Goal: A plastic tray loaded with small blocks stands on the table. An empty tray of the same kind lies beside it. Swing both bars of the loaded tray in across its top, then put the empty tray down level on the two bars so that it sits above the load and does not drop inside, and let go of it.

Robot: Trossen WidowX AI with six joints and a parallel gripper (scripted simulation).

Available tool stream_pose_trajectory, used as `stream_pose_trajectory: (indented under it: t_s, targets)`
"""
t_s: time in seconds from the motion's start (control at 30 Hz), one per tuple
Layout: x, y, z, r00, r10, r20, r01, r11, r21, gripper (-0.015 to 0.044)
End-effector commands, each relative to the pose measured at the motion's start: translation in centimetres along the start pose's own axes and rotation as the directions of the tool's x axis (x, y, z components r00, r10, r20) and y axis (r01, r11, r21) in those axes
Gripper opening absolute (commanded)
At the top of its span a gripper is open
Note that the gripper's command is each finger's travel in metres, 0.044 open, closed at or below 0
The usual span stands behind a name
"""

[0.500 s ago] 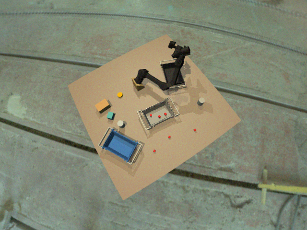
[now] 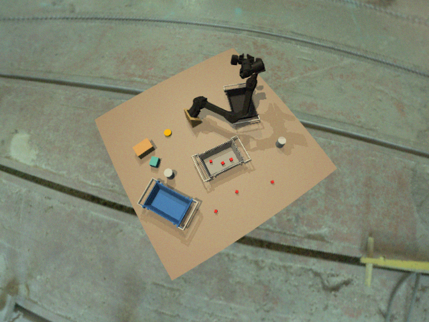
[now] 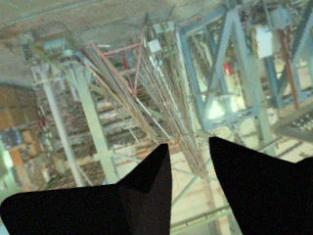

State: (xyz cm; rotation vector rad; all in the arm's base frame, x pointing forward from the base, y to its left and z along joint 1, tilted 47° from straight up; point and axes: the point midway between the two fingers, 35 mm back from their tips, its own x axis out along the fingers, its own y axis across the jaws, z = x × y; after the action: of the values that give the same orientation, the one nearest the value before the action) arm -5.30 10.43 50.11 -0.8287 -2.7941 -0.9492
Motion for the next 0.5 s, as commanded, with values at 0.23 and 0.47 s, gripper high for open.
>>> stream_pose_trajectory:
  t_s: [0.23, 0.47]
  targets:
    - [1.8, -14.6, -8.1, 0.763, -0.597, -0.25, 0.412, 0.746, -0.524, 0.0085]
    - [-3.9, -22.9, -12.3, 0.402, -0.855, -0.327, 0.342, 0.471, -0.813, 0.0085]
